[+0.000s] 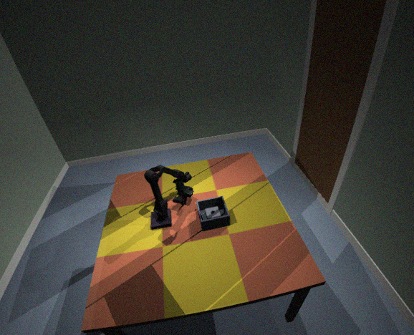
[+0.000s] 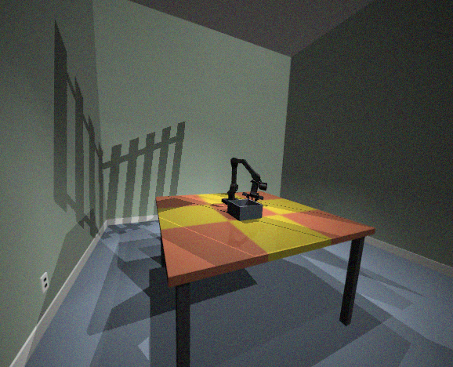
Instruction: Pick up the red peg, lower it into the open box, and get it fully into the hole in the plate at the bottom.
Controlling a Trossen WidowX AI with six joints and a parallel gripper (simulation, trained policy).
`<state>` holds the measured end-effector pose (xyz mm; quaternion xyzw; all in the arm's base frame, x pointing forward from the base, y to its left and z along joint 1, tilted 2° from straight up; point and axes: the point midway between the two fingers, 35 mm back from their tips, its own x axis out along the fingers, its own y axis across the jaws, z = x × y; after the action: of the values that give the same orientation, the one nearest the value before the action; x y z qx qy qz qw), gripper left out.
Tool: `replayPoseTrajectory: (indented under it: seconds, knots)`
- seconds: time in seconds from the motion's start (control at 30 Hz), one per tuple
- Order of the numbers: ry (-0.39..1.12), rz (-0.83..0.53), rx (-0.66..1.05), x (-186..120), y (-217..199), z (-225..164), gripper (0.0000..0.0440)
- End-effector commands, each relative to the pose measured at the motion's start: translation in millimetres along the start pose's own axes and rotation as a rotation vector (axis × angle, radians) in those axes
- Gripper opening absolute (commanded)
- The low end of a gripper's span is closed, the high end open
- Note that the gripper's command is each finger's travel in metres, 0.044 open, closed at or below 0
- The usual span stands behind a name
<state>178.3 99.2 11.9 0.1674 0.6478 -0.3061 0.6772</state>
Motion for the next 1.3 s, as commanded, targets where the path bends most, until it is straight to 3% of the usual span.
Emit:
replayPoseTrajectory:
  seconds: [0.0, 0.17, 0.87, 1.27]
  knots:
    - [0.001, -0.033, 0.012, 7, -4, 0, 0.011]
    - [0.002, -0.072, 0.011, 10, -6, 2, 0.0]
    - [-0.201, -0.04, 0.08, -82, -19, 68, 0.0]
    - [-0.268, -0.024, 0.242, -102, -33, 121, 0.0]
